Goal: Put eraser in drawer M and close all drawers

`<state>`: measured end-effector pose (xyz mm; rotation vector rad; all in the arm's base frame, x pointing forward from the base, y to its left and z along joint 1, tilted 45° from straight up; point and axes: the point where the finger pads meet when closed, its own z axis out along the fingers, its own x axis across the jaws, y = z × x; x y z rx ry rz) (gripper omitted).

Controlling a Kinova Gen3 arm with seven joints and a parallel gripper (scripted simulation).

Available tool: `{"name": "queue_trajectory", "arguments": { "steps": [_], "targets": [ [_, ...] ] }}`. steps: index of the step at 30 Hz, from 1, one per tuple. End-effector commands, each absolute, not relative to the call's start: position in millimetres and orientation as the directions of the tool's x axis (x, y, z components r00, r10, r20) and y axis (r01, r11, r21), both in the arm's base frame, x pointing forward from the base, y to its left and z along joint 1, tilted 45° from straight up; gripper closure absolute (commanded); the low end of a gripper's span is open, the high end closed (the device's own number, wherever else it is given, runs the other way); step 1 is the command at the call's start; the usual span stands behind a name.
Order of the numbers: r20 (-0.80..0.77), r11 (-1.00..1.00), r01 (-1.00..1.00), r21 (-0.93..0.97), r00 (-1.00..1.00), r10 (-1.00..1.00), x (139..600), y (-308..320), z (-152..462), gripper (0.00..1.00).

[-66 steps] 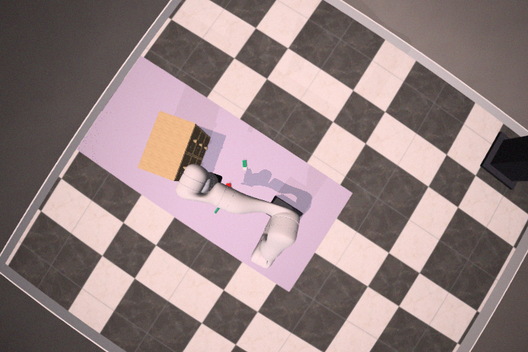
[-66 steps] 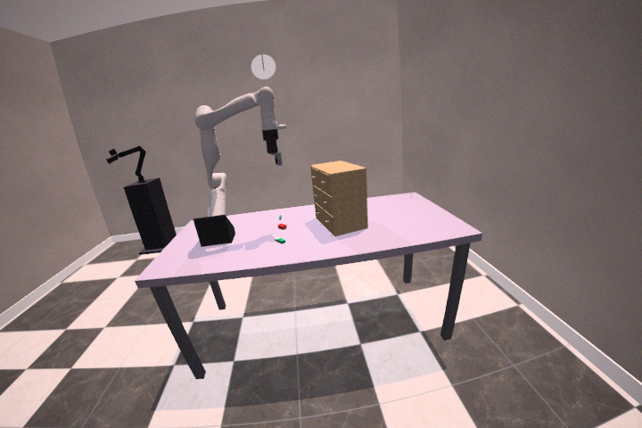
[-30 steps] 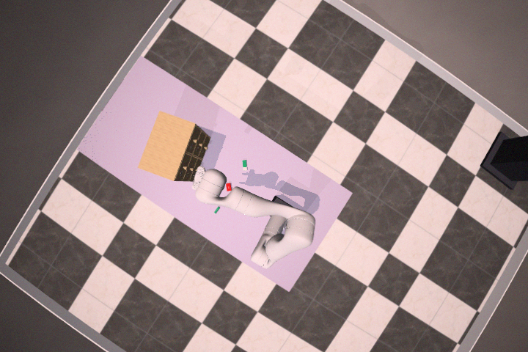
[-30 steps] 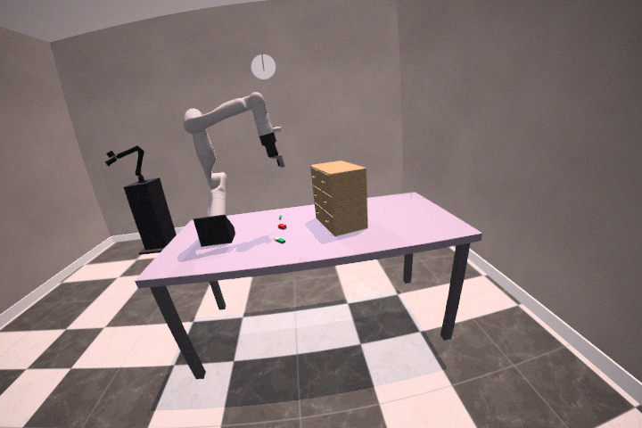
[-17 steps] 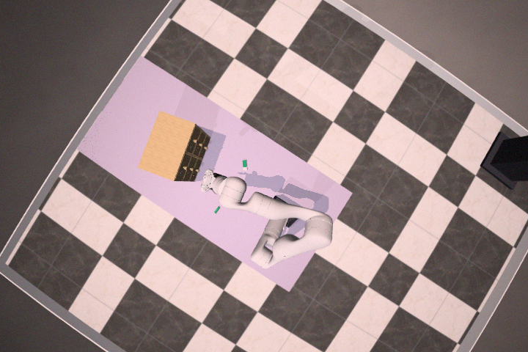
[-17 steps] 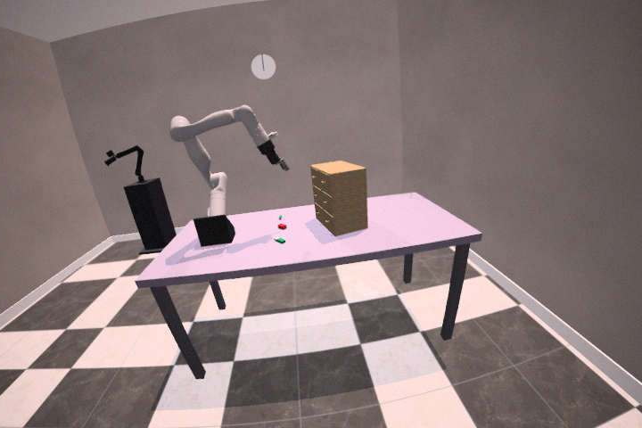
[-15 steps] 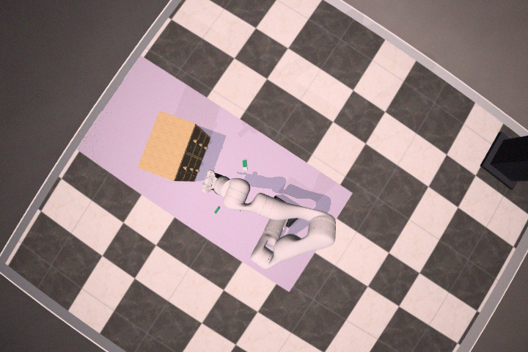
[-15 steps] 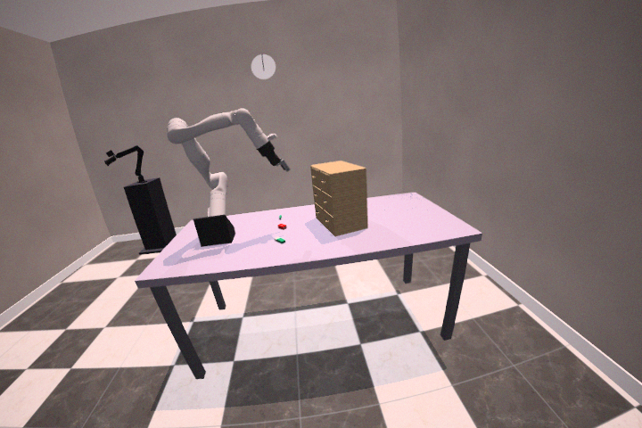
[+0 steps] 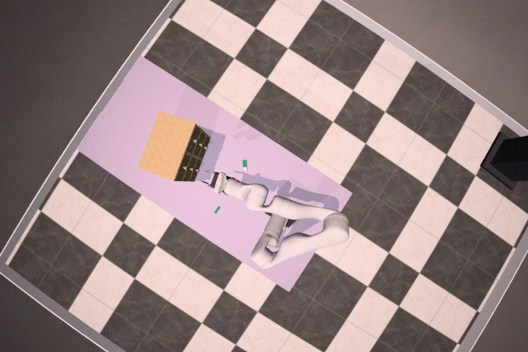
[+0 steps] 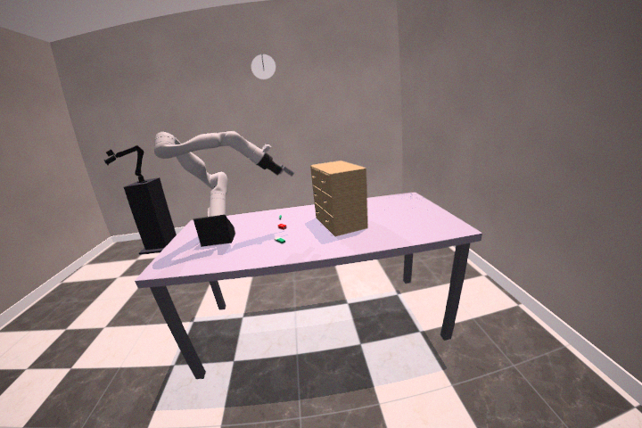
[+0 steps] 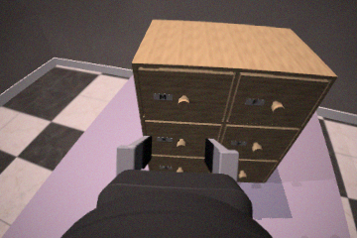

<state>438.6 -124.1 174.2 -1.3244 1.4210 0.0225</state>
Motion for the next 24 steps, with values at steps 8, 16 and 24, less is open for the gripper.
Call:
{"name": "queue_trajectory", "arguments": {
  "steps": [8, 16, 24],
  "targets": [
    [-0.699, 0.488, -0.556, -0.673, 0.262, -0.665, 444.8, -115.4, 166.2, 0.00],
    [-0.699, 0.525, -0.502, -0.688, 0.261, -0.666, 447.8, -110.2, 162.6, 0.00],
    [-0.699, 0.560, -0.442, -0.701, 0.268, -0.663, 451.3, -105.3, 161.2, 0.00]
  ]
}}
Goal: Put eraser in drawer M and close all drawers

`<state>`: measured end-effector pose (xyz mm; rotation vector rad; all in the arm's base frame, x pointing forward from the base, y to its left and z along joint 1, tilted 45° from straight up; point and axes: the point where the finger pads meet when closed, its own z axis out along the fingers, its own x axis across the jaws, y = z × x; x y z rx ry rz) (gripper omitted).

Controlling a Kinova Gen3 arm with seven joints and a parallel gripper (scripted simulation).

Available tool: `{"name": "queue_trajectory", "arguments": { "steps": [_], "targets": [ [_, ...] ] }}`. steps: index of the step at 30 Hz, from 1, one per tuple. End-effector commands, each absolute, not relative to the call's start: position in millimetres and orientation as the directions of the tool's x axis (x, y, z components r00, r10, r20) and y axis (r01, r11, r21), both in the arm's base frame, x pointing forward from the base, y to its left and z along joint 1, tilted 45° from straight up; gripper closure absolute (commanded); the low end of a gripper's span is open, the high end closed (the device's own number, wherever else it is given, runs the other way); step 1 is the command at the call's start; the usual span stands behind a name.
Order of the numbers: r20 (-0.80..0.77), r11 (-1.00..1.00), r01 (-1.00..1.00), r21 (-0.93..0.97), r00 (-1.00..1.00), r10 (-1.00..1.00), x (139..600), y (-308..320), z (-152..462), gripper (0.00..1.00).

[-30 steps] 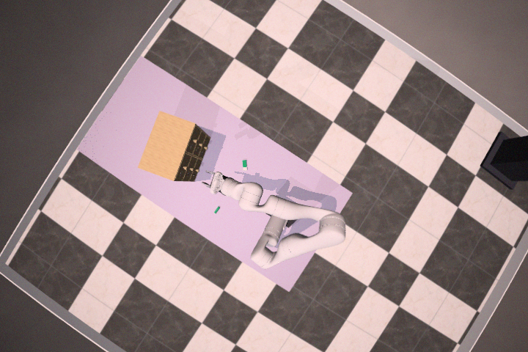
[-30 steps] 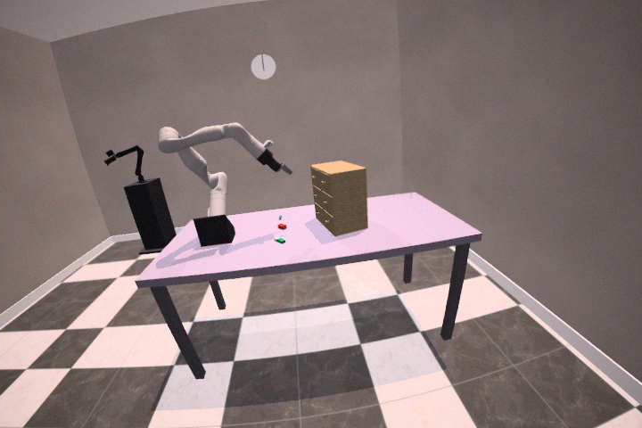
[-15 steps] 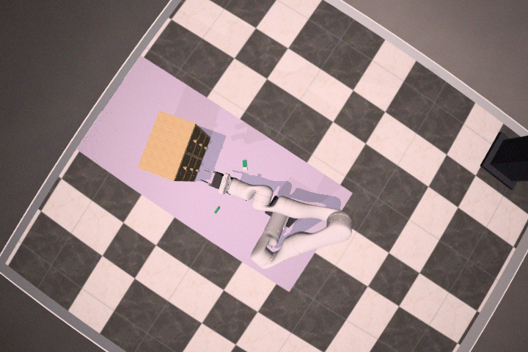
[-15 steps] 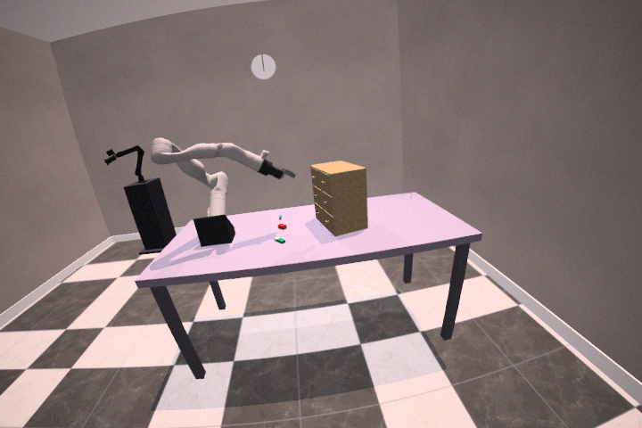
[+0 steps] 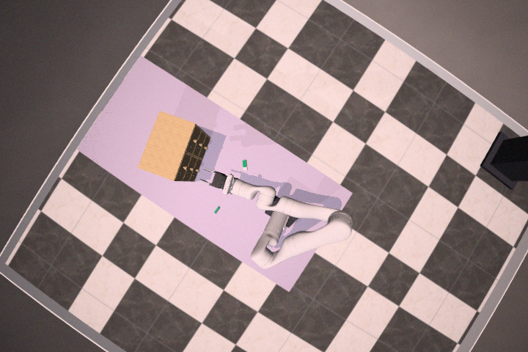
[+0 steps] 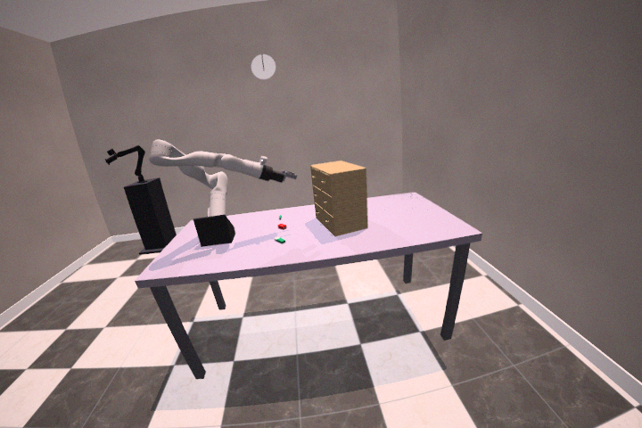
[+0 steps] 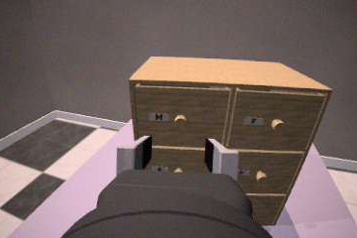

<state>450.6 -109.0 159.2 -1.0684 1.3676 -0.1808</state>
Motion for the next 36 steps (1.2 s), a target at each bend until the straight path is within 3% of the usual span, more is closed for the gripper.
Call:
{"name": "queue_trajectory", "arguments": {
  "steps": [1, 34, 35, 36],
  "targets": [
    [-0.699, 0.564, -0.435, -0.702, 0.268, -0.663, 451.7, -104.9, 161.0, 0.00],
    [-0.698, 0.598, -0.371, -0.710, 0.260, -0.667, 455.1, -100.9, 155.1, 0.00],
    [-0.698, 0.598, -0.371, -0.710, 0.260, -0.667, 455.1, -100.9, 155.1, 0.33],
    [-0.698, 0.598, -0.371, -0.710, 0.260, -0.667, 455.1, -100.9, 155.1, 0.33]
  ]
}}
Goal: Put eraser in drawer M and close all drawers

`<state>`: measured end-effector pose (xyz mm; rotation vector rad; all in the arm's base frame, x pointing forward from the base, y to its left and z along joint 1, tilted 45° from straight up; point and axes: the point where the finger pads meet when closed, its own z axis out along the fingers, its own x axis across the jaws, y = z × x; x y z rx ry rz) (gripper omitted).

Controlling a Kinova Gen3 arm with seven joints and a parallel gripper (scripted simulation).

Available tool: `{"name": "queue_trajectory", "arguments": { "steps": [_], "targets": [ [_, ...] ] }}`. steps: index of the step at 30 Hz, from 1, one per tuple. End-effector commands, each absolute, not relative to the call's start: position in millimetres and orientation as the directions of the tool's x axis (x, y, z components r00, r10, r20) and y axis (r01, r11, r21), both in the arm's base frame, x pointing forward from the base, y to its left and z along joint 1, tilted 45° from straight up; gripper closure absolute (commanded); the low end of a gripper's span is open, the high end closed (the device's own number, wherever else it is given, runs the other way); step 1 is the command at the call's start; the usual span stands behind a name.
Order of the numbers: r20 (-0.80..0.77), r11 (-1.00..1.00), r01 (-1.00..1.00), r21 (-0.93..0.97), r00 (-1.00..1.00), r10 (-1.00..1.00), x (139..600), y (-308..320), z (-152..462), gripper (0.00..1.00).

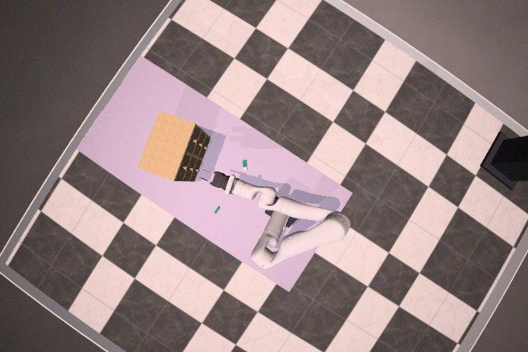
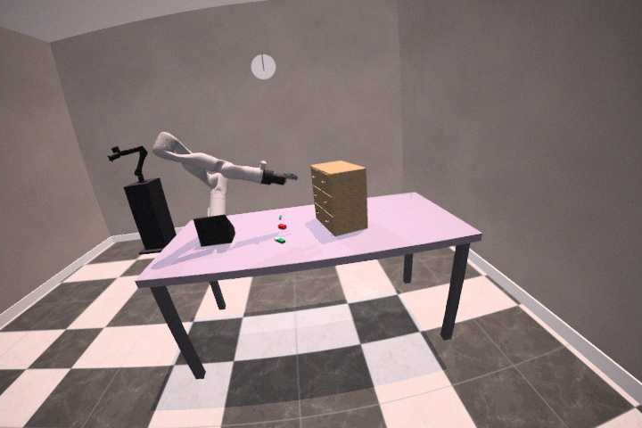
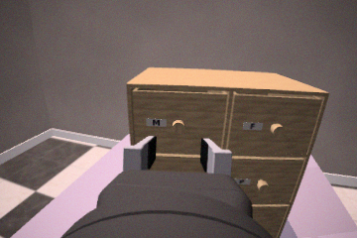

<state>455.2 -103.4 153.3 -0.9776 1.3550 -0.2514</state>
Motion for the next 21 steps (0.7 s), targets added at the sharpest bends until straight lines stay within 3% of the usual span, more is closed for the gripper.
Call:
{"name": "queue_trajectory", "arguments": {
  "steps": [1, 21],
  "targets": [
    [-0.698, 0.598, -0.371, -0.710, 0.260, -0.667, 455.1, -100.9, 155.1, 0.33],
    [-0.698, 0.599, -0.371, -0.710, 0.260, -0.667, 455.1, -100.9, 155.1, 0.33]
  ]
}}
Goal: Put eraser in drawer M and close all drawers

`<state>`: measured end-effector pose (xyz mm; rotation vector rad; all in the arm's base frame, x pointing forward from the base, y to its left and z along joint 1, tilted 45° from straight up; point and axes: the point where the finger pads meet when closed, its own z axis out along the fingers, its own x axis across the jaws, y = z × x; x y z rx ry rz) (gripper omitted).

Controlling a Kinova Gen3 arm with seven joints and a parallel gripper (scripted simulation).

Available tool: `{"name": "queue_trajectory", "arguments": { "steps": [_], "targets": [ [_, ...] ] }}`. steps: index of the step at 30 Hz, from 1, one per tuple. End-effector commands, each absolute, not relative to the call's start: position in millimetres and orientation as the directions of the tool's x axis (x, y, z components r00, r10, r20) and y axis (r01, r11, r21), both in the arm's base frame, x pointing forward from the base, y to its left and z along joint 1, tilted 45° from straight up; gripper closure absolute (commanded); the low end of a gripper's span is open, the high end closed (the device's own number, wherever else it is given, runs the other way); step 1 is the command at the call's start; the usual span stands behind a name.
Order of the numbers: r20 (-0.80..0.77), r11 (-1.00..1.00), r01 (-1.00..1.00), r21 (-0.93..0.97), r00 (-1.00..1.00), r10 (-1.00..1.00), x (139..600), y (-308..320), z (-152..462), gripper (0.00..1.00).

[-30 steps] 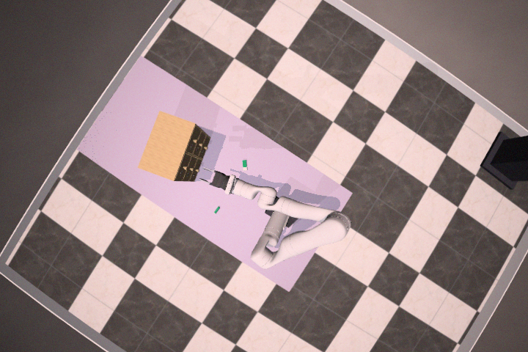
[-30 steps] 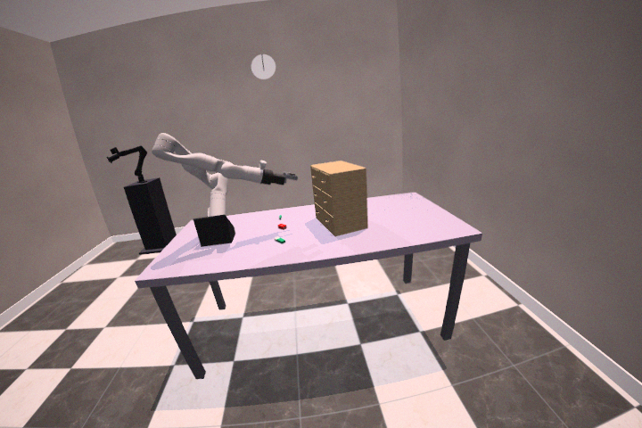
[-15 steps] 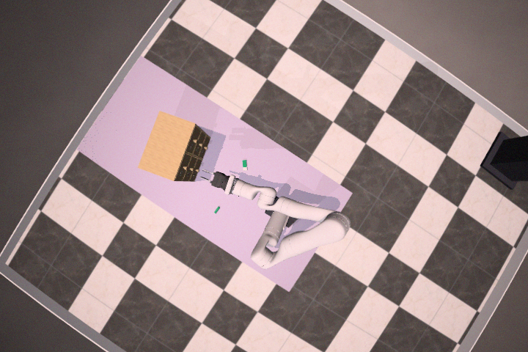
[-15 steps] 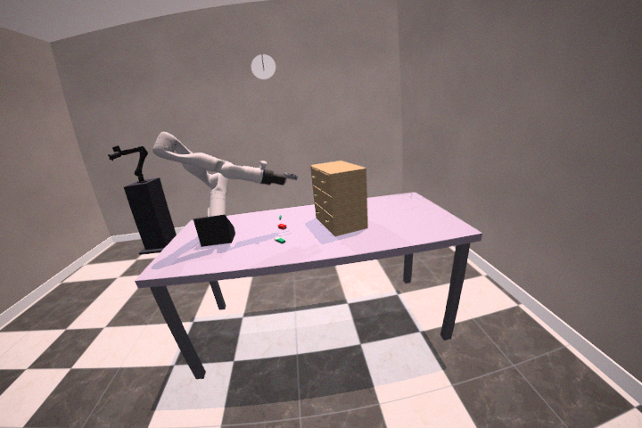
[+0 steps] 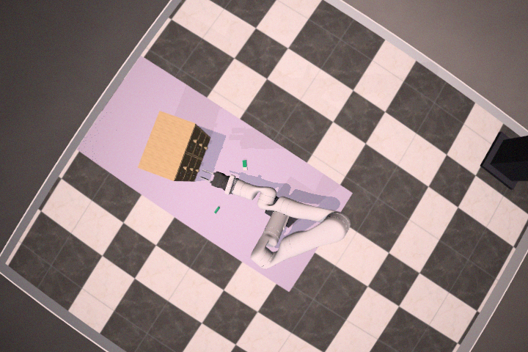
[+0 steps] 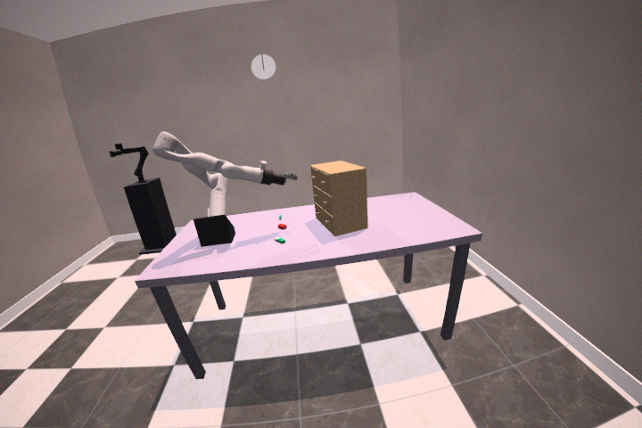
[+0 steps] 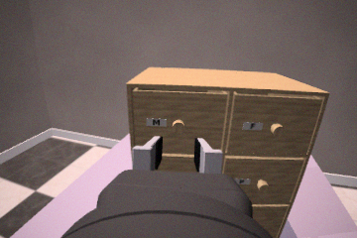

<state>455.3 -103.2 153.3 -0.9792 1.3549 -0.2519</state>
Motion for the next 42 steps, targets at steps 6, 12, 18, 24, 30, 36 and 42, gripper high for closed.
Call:
{"name": "queue_trajectory", "arguments": {
  "steps": [6, 12, 18, 24, 30, 36, 42],
  "targets": [
    [-0.698, 0.599, -0.370, -0.710, 0.260, -0.667, 457.6, -99.7, 155.0, 0.33],
    [-0.696, 0.598, -0.367, -0.712, 0.258, -0.670, 469.1, -97.4, 153.7, 0.33],
    [-0.695, 0.598, -0.365, -0.713, 0.257, -0.672, 480.6, -93.1, 152.8, 0.33],
    [-0.695, 0.598, -0.365, -0.714, 0.257, -0.672, 500.2, -83.7, 151.8, 0.33],
    [-0.695, 0.598, -0.365, -0.714, 0.257, -0.672, 513.5, -77.3, 151.1, 0.33],
    [-0.695, 0.598, -0.365, -0.713, 0.258, -0.671, 519.0, -74.0, 150.9, 0.33],
    [-0.696, 0.598, -0.366, -0.713, 0.259, -0.670, 518.8, -72.9, 151.0, 0.33]
  ]
}}
